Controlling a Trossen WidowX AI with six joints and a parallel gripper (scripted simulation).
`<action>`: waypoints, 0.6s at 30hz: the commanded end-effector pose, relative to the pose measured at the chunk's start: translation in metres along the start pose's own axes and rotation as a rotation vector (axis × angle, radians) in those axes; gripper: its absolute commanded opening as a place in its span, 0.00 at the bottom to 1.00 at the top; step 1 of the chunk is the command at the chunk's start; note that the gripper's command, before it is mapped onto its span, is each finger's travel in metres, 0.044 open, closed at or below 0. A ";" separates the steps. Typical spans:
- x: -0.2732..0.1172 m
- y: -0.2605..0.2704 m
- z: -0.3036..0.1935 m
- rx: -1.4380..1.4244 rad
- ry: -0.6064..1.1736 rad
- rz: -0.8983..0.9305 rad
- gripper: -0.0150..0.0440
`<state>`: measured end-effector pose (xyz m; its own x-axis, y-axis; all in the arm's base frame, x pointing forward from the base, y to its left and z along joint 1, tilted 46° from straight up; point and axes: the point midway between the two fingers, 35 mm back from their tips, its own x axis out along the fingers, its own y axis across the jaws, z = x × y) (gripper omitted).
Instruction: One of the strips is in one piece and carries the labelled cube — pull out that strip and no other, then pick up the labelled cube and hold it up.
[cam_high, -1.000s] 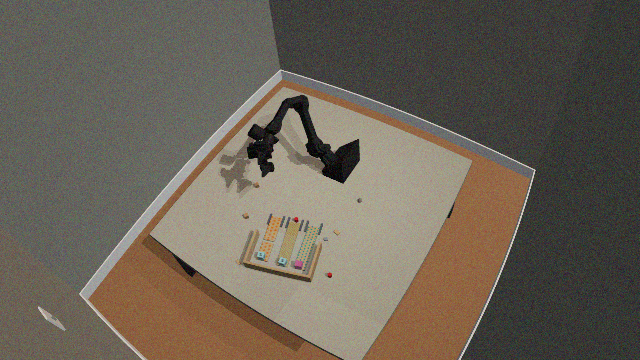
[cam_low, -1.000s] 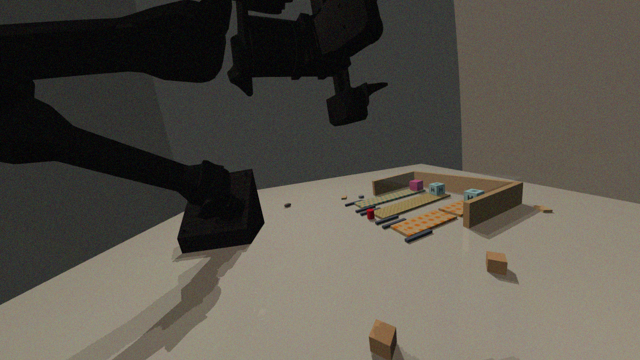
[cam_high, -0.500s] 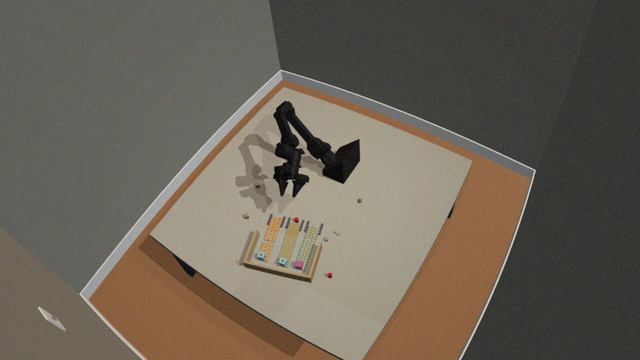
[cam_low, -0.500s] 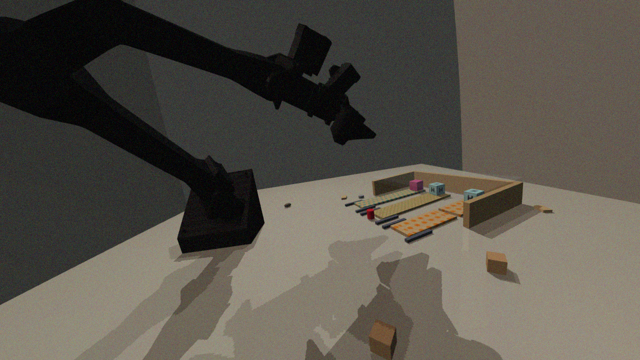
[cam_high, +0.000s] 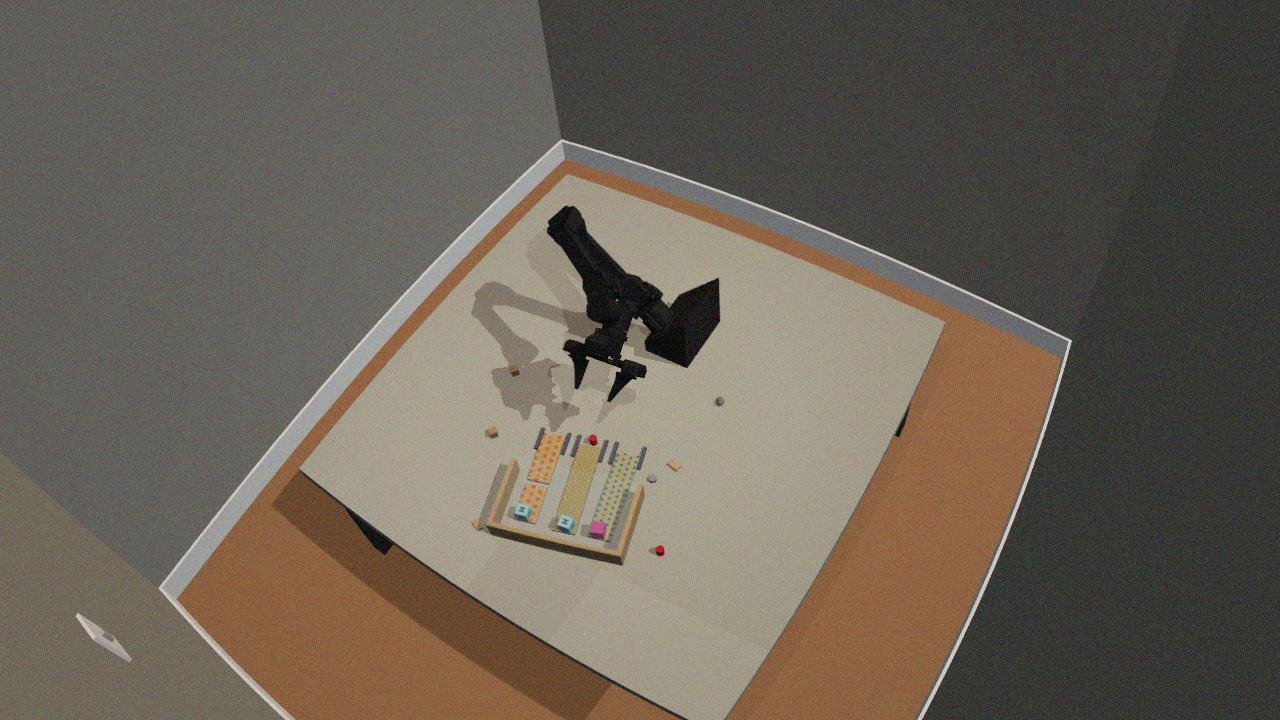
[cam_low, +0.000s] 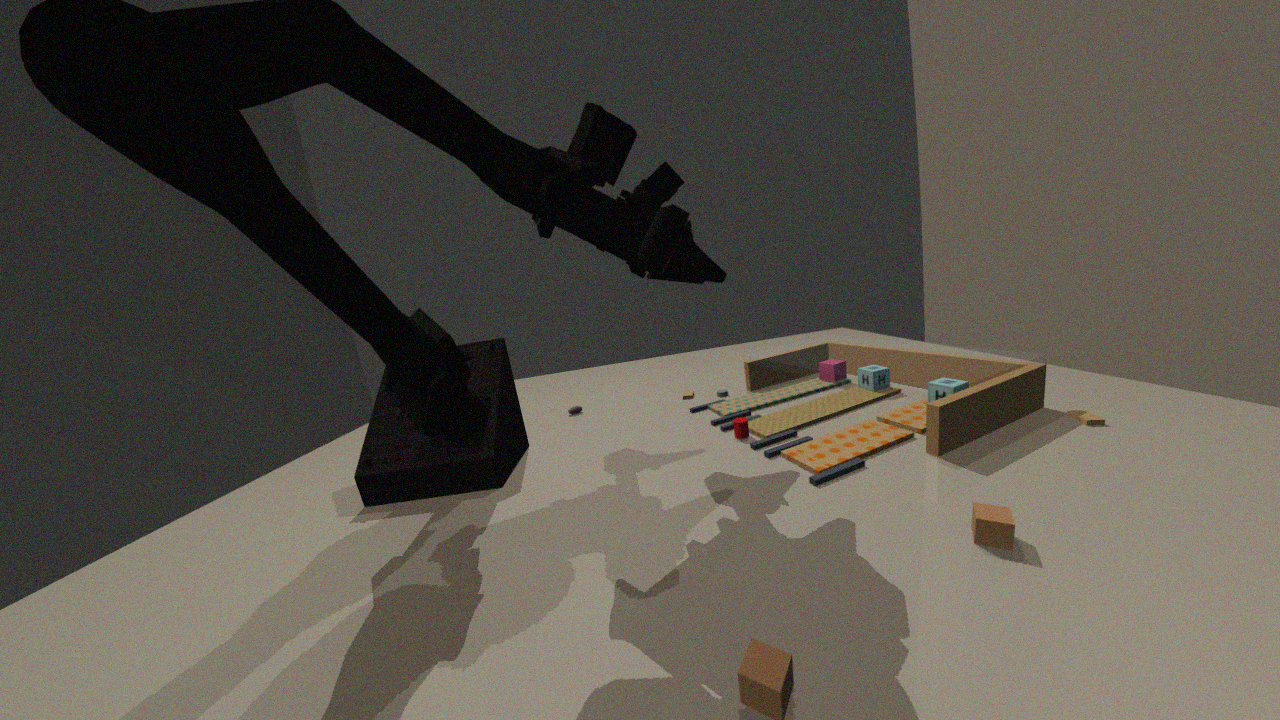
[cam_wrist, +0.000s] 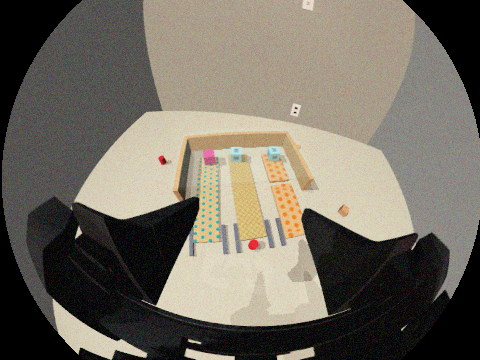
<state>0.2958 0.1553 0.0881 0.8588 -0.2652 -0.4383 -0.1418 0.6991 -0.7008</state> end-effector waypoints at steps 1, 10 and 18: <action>0.000 0.000 -0.002 -0.015 0.001 -0.008 0.93; 0.005 0.001 -0.001 -0.028 0.028 -0.006 0.84; 0.061 0.001 -0.005 -0.144 0.374 0.028 0.49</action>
<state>0.3205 0.1469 0.0710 0.7535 -0.3877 -0.5310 -0.2006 0.6336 -0.7472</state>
